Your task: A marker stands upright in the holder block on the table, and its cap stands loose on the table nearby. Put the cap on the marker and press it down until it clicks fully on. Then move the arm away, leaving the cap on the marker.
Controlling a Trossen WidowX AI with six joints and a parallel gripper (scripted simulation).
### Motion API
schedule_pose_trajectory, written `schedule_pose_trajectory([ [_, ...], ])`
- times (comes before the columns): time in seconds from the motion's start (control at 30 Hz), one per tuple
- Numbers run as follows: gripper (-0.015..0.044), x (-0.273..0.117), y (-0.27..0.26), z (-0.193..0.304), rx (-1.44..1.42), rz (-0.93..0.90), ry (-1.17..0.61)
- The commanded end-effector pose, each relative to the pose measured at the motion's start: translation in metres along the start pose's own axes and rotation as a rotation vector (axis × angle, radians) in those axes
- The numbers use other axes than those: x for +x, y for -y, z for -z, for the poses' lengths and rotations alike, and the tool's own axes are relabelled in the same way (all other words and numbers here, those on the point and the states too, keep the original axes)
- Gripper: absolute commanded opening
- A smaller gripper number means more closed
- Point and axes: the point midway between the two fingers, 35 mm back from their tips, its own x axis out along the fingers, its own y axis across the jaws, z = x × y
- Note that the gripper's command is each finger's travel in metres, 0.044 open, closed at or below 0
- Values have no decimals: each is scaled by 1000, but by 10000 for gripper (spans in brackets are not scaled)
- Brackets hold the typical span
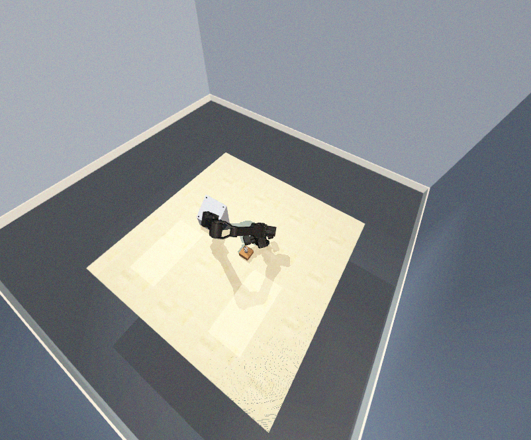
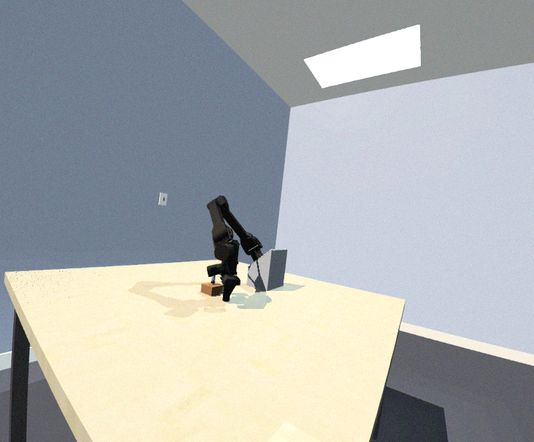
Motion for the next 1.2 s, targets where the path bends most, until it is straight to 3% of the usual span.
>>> schedule_pose_trajectory([
  [0.0, 87, 1, 0, 0, -4, 2, 5],
  [0.13, 1, -4, 0, 0, -4, 1, 4],
  [0.7, 0, -58, -1, 0, -4, 0, 3],
  [1.17, 0, -77, 21, -16, -4, 0, 3],
])
